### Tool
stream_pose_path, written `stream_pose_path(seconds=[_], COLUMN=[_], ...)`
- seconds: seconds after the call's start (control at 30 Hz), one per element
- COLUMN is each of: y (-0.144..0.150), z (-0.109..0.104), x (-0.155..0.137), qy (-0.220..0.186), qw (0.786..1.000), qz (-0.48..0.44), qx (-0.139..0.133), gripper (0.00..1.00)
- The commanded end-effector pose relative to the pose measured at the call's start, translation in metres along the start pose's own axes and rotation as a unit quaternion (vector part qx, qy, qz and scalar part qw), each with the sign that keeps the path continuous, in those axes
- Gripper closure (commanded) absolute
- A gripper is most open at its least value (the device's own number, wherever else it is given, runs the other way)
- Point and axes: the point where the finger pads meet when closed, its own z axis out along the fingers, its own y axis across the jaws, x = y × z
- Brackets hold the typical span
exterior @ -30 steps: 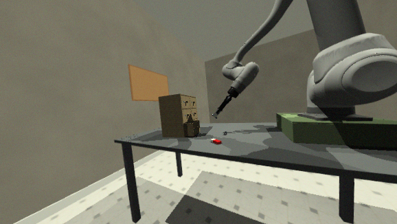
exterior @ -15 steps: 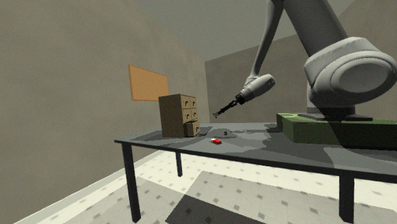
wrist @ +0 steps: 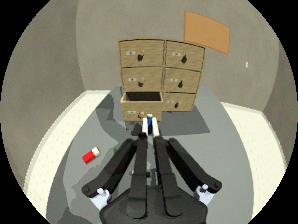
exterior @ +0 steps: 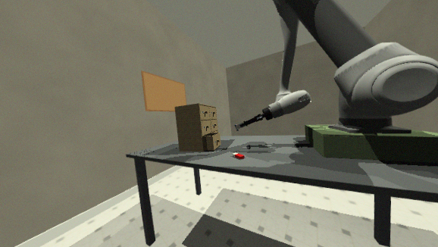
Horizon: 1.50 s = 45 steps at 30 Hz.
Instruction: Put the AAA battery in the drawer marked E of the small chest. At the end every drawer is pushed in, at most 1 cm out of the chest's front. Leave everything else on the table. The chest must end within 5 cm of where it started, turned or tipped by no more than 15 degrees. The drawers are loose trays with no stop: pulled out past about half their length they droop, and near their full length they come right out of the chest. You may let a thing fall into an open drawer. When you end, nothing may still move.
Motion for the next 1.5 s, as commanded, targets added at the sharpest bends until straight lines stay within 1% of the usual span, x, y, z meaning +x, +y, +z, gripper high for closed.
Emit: stream_pose_path(seconds=[0.0,0.5,0.9,1.13,1.4,1.47], y=[0.000,0.000,0.000,0.000,0.000,0.000], z=[0.000,0.001,0.012,0.030,0.057,0.057], x=[0.000,0.000,0.005,0.011,0.021,0.021], qy=[0.002,0.002,0.002,0.002,0.002,0.002], qw=[1.000,1.000,1.000,1.000,1.000,1.000], qz=[0.000,0.000,0.000,0.000,0.000,0.000], qx=[0.000,0.000,0.000,0.000,0.000,0.000], gripper=[0.97,0.97,0.97,0.97,0.97,0.97])
